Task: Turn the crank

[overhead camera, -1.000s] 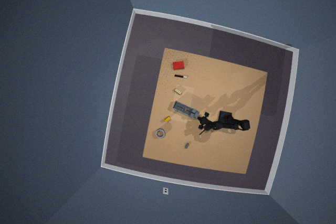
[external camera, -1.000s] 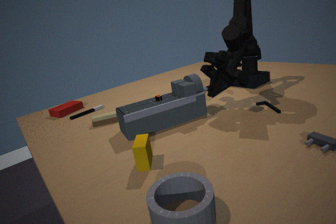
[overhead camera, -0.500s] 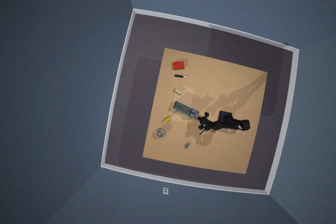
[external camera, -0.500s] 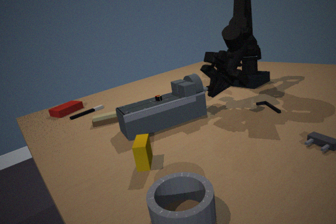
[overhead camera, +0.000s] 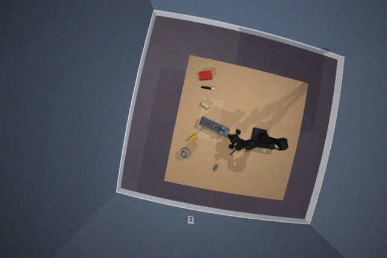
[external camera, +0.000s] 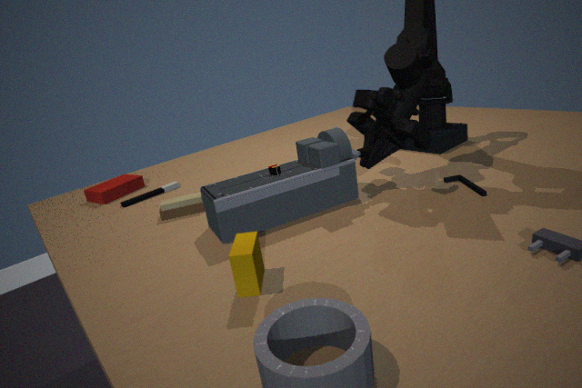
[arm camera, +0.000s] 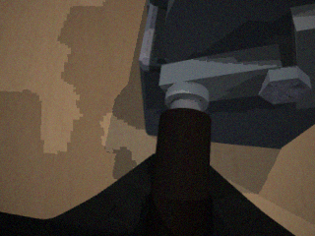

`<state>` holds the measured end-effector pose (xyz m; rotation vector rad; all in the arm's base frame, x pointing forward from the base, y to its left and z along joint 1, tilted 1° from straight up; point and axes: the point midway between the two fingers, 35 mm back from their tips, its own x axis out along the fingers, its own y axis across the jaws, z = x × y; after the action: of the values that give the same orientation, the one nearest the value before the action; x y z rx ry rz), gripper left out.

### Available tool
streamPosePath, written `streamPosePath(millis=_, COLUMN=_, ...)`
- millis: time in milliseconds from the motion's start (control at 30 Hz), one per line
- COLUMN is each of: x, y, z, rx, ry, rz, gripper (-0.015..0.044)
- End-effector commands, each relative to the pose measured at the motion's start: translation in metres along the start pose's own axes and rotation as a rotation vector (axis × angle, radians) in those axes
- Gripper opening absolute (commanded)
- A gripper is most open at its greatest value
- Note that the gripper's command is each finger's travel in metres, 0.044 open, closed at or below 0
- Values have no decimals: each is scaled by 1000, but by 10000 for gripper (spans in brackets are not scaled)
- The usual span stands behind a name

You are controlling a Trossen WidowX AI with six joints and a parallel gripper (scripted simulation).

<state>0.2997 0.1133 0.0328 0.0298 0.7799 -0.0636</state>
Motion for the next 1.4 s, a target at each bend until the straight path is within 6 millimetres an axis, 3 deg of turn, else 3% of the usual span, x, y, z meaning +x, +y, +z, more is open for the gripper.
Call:
streamPosePath(millis=0, x=0, y=0, z=0, rx=0, ry=0, rz=0, gripper=131)
streamPosePath(millis=400, x=0, y=0, z=0, rx=0, ry=0, rz=0, gripper=440)
streamPosePath(millis=933, x=-38, y=1, z=39, rx=1, ry=0, rz=1, gripper=440)
streamPosePath(millis=1367, x=-97, y=2, z=100, rx=-1, ry=1, rz=-1, gripper=440)
